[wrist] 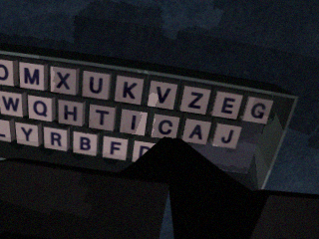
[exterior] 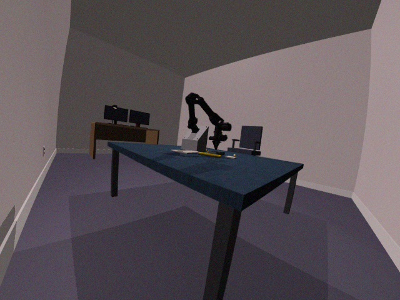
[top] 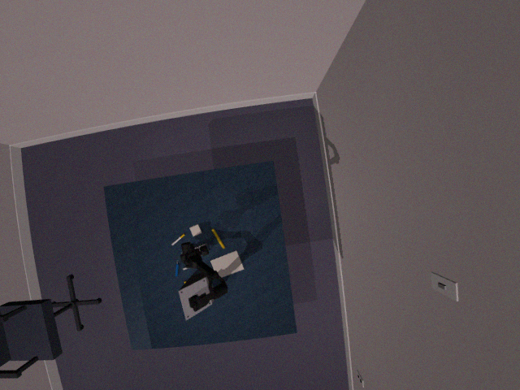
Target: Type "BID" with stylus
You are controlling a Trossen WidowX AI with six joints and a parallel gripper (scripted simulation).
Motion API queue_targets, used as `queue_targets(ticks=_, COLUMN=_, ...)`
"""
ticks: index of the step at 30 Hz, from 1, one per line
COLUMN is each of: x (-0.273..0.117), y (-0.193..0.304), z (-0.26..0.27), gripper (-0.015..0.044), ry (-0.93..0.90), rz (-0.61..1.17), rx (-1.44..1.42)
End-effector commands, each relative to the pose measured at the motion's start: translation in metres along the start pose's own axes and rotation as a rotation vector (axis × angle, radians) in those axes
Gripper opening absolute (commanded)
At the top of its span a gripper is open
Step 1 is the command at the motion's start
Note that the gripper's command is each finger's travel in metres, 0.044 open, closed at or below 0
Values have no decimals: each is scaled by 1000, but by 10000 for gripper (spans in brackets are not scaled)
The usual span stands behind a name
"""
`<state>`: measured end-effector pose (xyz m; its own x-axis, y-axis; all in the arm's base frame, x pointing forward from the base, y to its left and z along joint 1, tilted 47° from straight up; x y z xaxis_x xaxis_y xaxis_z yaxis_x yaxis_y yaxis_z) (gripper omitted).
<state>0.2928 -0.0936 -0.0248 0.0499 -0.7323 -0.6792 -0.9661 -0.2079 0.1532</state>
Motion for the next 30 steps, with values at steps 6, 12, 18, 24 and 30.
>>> queue_targets(ticks=6, x=0, y=3, z=-28, gripper=0, ry=5, rz=2, rx=9)
queue_targets(ticks=12, x=0, y=9, z=-21, gripper=0, ry=5, rz=2, rx=8)
queue_targets(ticks=18, x=1, y=31, z=1, gripper=0, ry=4, rz=3, rx=7)
queue_targets(ticks=24, x=1, y=31, z=1, gripper=0, ry=4, rz=3, rx=7)
queue_targets(ticks=30, x=1, y=25, z=38, gripper=0, ry=-5, rz=0, rx=6)
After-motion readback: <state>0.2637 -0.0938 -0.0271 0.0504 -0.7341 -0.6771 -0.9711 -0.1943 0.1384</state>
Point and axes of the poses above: the point midway between the two fingers, 35 mm back from their tips, its own x axis out along the fingers, its own z axis across the jaws, y = z × x, the point moved 1 cm from there along -x, back along the fingers, and after that the axes turned 4 degrees about -x, right-handed, at the moved point
